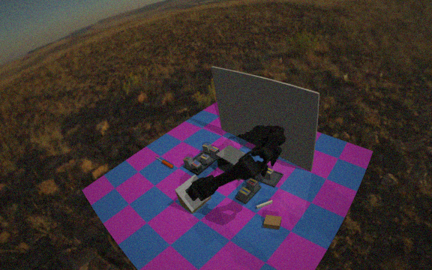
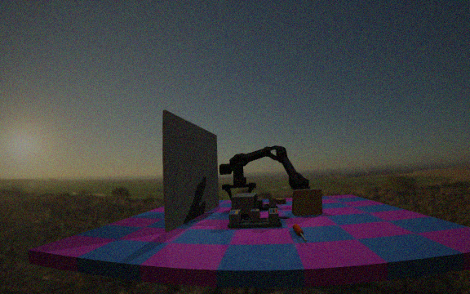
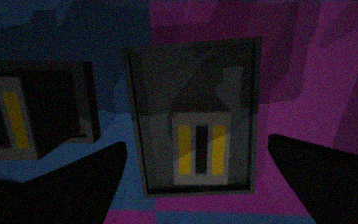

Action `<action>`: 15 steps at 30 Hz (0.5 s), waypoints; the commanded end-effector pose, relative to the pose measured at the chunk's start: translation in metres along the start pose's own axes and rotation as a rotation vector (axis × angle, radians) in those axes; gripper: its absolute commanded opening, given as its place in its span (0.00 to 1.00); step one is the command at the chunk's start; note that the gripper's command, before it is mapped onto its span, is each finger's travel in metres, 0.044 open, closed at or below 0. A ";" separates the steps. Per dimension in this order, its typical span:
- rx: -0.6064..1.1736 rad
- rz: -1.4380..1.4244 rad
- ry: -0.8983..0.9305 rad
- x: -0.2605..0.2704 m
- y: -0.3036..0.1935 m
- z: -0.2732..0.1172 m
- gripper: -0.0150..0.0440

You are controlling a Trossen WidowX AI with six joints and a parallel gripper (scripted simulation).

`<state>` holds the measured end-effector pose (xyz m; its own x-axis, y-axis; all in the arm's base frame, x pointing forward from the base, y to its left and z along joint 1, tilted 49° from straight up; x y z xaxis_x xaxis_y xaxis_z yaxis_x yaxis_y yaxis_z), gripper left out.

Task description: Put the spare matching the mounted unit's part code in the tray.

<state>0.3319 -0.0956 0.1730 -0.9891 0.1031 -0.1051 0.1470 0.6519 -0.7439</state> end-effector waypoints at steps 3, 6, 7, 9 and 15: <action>0.005 -0.068 -0.033 0.001 0.001 -0.076 1.00; 0.008 -0.078 -0.035 0.003 0.001 -0.086 1.00; 0.008 -0.078 -0.035 0.003 0.001 -0.086 1.00; 0.003 -0.078 -0.053 0.001 0.003 -0.084 1.00; 0.003 -0.078 -0.053 0.001 0.003 -0.084 1.00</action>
<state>0.3316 -0.0305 0.2266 -0.9964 0.0159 -0.0837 0.0737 0.6537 -0.7532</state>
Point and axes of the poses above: the point midway between the two fingers, 35 mm back from their tips, its own z axis out along the fingers, its own x axis across the jaws, y = z × x, the point moved 3 cm from there along -z, back along the fingers, and after that the axes turned 11 degrees about z, right-handed, at the moved point
